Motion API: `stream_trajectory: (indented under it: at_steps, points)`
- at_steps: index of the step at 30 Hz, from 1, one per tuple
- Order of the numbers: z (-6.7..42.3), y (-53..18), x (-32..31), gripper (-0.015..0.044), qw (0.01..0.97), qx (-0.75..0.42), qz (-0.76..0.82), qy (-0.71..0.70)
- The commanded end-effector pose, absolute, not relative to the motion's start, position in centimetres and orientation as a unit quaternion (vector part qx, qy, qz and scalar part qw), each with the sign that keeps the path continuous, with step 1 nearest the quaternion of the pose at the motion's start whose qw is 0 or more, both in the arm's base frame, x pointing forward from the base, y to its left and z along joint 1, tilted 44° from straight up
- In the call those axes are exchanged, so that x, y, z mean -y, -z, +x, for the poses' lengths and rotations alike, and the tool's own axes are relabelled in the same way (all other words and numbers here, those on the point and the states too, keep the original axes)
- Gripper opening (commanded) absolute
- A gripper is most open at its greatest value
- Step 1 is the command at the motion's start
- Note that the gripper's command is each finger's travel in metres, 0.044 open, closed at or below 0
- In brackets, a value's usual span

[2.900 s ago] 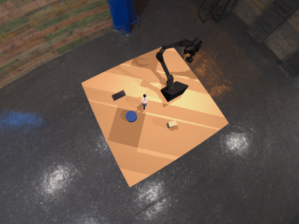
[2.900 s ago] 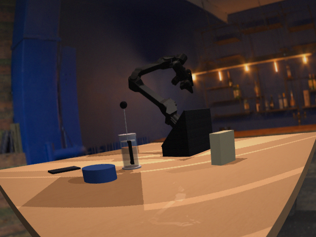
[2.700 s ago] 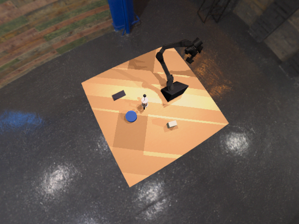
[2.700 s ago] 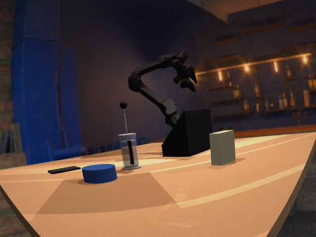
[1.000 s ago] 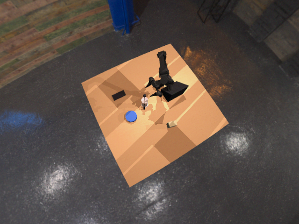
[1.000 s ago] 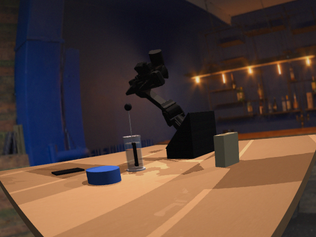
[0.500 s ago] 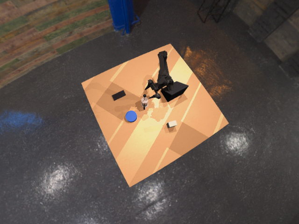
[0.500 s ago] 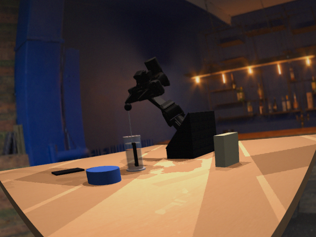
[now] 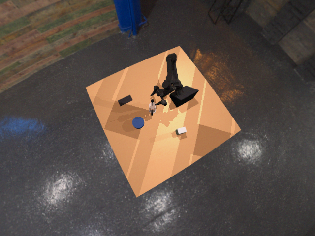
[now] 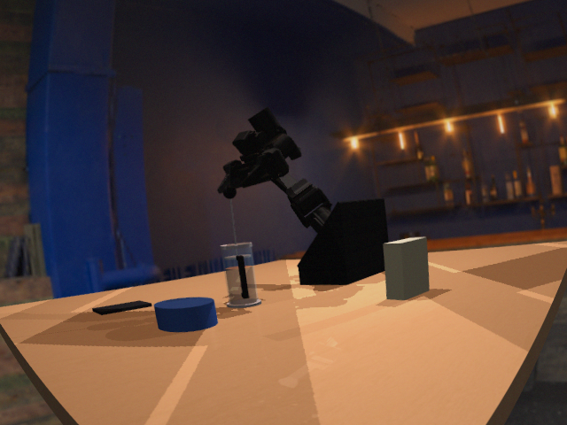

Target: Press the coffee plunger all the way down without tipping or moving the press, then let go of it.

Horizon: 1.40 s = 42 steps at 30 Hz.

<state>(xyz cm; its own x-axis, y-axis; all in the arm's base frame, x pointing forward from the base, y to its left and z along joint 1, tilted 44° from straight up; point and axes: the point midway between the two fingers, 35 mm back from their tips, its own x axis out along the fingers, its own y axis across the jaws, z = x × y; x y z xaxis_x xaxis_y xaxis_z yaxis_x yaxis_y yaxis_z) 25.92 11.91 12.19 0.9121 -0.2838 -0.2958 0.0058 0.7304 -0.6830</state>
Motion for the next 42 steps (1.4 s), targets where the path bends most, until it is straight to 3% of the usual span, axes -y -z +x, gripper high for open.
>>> stream_trajectory:
  at_steps: [1,5,16,22,42]
  points:
    - [26.4,-11.9,-11.7,0.044,0.909,-0.193,-0.362,0.077]
    - [26.7,-11.9,-11.5,0.044,0.909,-0.191,-0.362,0.077]
    - [26.7,-11.9,-11.5,0.0151,0.909,-0.191,-0.362,0.077]
    - [26.7,-11.9,-11.5,0.0115,0.909,-0.191,-0.362,0.077]
    - [27.4,-10.0,-10.5,0.0115,0.909,-0.195,-0.361,0.077]
